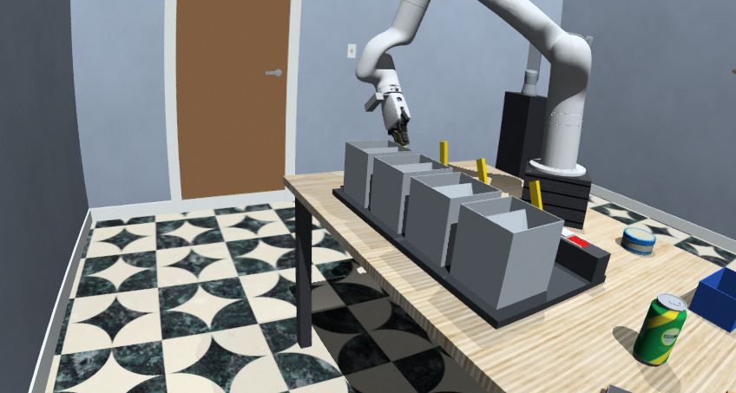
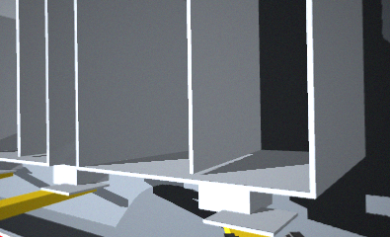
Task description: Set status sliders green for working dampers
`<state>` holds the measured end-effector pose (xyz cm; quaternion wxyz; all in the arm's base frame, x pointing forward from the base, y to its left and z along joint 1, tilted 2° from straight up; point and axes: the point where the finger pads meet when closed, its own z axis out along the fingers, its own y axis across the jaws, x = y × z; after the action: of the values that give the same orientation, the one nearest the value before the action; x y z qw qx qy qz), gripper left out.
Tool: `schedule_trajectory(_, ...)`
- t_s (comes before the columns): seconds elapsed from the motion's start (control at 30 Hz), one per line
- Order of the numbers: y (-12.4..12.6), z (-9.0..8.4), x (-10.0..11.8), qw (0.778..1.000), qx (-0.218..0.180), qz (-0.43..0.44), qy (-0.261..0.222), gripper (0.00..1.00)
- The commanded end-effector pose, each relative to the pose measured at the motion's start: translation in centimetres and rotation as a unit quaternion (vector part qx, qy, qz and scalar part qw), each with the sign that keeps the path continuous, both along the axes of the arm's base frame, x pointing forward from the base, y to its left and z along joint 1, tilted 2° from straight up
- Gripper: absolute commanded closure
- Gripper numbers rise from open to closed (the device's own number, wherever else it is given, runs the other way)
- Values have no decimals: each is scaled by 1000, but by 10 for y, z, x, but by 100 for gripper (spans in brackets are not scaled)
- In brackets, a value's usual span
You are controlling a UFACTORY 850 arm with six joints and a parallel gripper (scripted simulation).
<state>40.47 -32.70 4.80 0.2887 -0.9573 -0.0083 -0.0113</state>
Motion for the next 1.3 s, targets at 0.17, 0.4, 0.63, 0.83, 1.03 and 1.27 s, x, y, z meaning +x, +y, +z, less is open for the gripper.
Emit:
schedule_trajectory(0.17,-3,-1,1,1000,14,1,0,81)
schedule_trajectory(0.4,-4,-2,1,1000,20,1,0,81)
schedule_trajectory(0.63,-4,-2,1,1000,22,1,0,81)
schedule_trajectory(0.83,-4,-2,1,1000,22,1,0,81)
schedule_trajectory(1.03,-4,-2,1,1000,22,1,0,81)
schedule_trajectory(1.27,-4,-2,1,1000,22,1,0,81)
